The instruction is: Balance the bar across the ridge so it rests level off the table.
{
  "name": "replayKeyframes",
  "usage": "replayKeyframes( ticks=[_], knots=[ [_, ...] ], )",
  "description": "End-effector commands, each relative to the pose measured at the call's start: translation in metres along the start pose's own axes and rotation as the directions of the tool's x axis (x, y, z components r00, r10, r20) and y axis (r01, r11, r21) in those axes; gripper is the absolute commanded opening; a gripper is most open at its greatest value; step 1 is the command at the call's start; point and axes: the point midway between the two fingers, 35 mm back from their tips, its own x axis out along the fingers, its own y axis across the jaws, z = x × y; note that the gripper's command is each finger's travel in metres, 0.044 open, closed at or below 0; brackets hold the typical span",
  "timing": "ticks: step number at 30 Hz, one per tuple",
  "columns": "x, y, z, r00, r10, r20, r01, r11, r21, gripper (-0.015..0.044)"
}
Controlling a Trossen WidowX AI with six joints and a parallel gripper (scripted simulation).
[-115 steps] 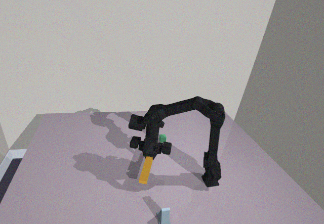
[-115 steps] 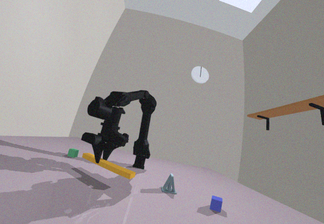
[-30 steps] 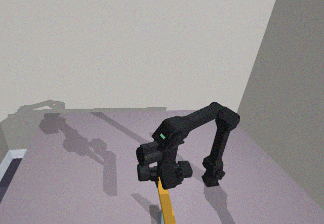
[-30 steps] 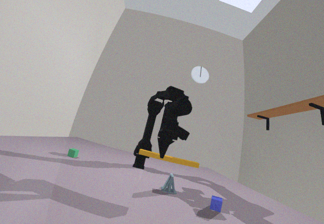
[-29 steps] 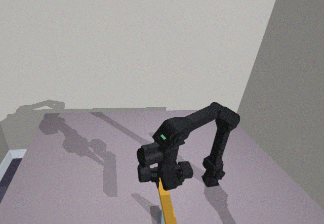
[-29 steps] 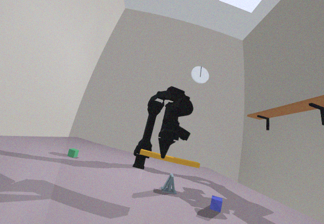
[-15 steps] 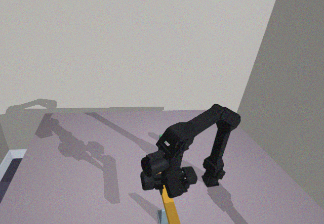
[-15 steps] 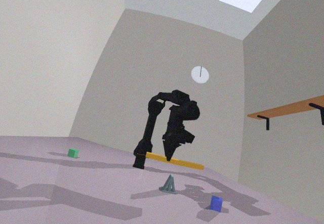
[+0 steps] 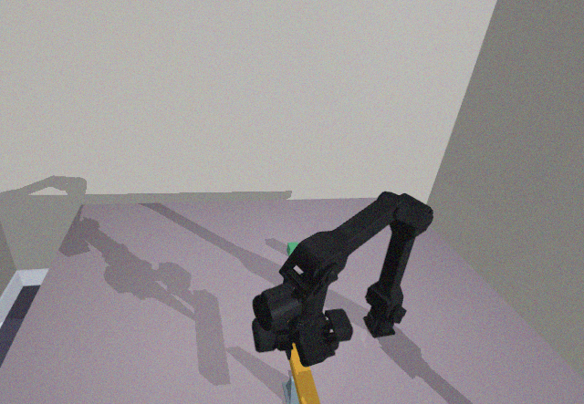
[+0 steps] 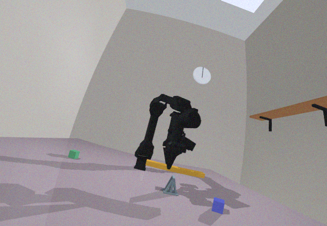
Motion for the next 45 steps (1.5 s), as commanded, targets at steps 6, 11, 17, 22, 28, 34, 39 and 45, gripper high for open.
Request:
replayKeyframes(
  ticks=[6,11,17,22,28,34,39,45],
  knots=[
    [0.0122,-0.0001,-0.0006,1.000,-0.001,0.001,0.001,1.000,0.003,0.0000],
    [0.0120,-0.0002,-0.0006,1.000,-0.001,0.001,0.001,1.000,0.003,0.0000],
    [0.0116,-0.0001,-0.0006,1.000,-0.001,0.001,0.001,1.000,0.003,0.0000],
    [0.0120,-0.0001,-0.0006,1.000,-0.001,0.001,0.001,1.000,0.003,0.0000],
    [0.0125,-0.0001,-0.0005,1.000,-0.001,0.001,0.001,1.000,0.003,0.0000],
    [0.0130,-0.0001,-0.0005,1.000,-0.001,0.001,0.001,1.000,0.003,0.0000],
    [0.0135,-0.0001,-0.0005,1.000,-0.001,0.001,0.001,1.000,0.003,0.0000],
    [0.0139,-0.0001,-0.0005,1.000,-0.001,0.001,0.001,1.000,0.003,0.0000]
  ],
)
